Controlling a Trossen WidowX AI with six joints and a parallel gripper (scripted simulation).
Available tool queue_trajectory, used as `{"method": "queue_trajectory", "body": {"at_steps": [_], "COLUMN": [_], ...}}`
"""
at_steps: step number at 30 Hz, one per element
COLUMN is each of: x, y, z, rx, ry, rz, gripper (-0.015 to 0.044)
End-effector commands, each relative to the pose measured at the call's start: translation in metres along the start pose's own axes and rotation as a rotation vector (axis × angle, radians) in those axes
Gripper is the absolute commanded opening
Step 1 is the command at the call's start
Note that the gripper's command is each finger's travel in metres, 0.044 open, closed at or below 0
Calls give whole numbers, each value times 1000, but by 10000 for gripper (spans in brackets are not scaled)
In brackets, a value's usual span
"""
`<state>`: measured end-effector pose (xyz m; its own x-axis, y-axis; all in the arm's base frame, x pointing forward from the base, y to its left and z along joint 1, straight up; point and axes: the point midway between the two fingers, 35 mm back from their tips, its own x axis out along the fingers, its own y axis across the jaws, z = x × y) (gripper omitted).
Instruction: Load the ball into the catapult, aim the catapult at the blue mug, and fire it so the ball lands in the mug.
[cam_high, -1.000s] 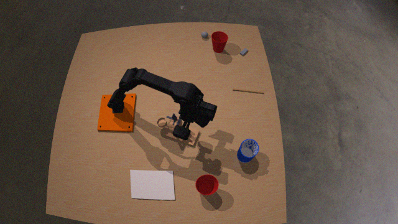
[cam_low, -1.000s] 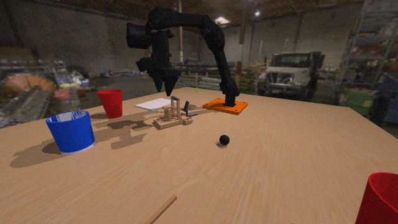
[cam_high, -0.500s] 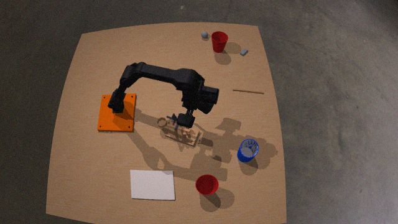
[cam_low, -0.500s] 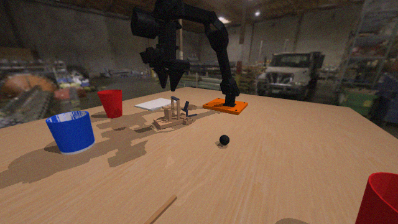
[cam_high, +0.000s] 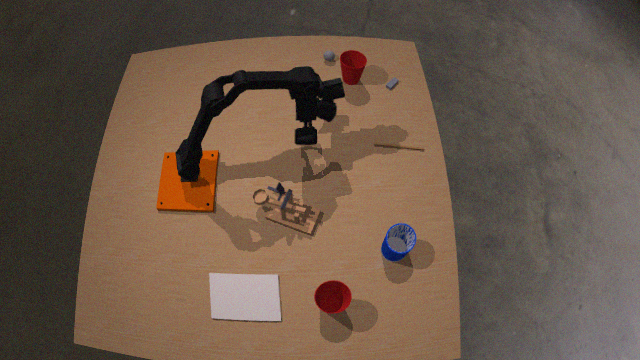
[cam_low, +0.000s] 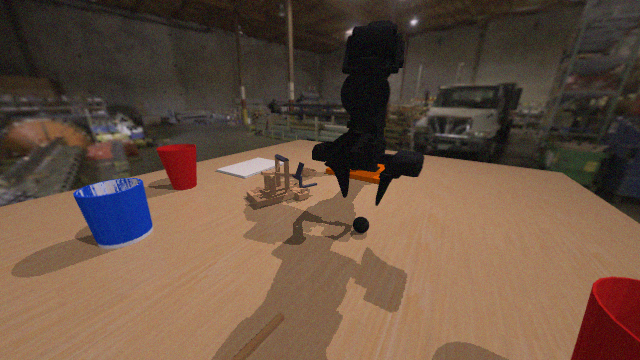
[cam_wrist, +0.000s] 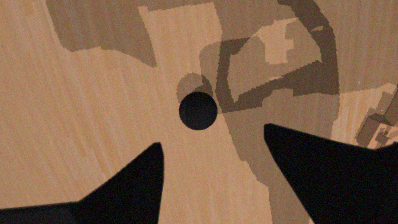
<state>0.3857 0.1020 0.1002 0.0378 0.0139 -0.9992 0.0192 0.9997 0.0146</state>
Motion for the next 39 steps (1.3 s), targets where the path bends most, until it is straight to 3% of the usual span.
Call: {"method": "queue_trajectory", "body": {"at_steps": [1, 36, 39], "x": [6, 60, 60], "y": [6, 5, 5], "z": [-1, -1, -1], "rx": [7, 7, 7], "ry": [-2, -1, -1], "rz": [-2, -2, -2], "gripper": [300, 300, 221]}}
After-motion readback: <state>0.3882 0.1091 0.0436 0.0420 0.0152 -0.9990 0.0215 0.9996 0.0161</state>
